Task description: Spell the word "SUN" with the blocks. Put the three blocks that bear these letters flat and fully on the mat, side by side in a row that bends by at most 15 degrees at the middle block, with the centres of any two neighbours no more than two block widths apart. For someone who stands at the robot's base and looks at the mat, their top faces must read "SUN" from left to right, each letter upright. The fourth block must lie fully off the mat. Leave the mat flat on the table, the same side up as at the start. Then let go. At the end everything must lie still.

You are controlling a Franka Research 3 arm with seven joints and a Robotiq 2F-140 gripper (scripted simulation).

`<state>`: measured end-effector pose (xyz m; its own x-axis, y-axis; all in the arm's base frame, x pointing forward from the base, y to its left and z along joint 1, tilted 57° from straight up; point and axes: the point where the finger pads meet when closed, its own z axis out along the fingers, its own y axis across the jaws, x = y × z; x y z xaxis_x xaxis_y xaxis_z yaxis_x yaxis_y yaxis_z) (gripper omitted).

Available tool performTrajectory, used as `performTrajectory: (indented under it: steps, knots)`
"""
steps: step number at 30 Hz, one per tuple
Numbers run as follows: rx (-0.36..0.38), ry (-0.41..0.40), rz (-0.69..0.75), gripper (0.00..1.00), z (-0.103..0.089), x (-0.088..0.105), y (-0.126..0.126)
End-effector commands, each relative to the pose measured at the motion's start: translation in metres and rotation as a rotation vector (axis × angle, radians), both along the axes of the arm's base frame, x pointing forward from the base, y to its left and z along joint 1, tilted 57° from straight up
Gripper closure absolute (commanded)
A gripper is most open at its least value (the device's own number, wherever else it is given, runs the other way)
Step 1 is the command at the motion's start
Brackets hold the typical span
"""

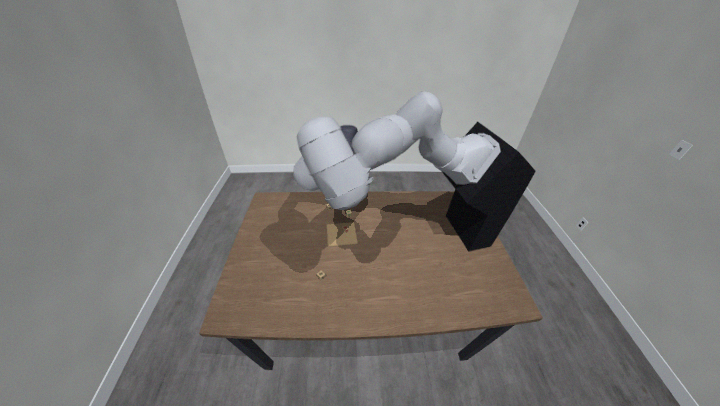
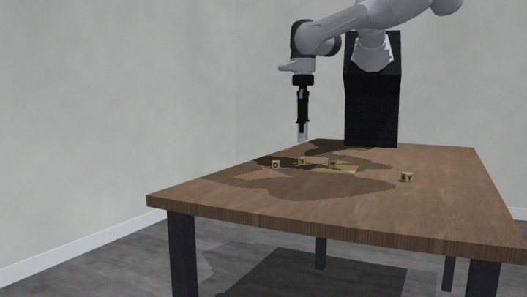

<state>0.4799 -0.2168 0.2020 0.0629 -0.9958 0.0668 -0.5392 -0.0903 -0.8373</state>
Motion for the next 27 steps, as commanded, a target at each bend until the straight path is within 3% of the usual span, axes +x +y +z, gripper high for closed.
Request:
performTrajectory:
  steps: [1,27]
  knots:
    - [-0.005,-0.002,-0.001,0.63,-0.002,0.004,-0.001]
    - [-0.005,-0.002,-0.001,0.63,-0.020,0.032,-0.001]
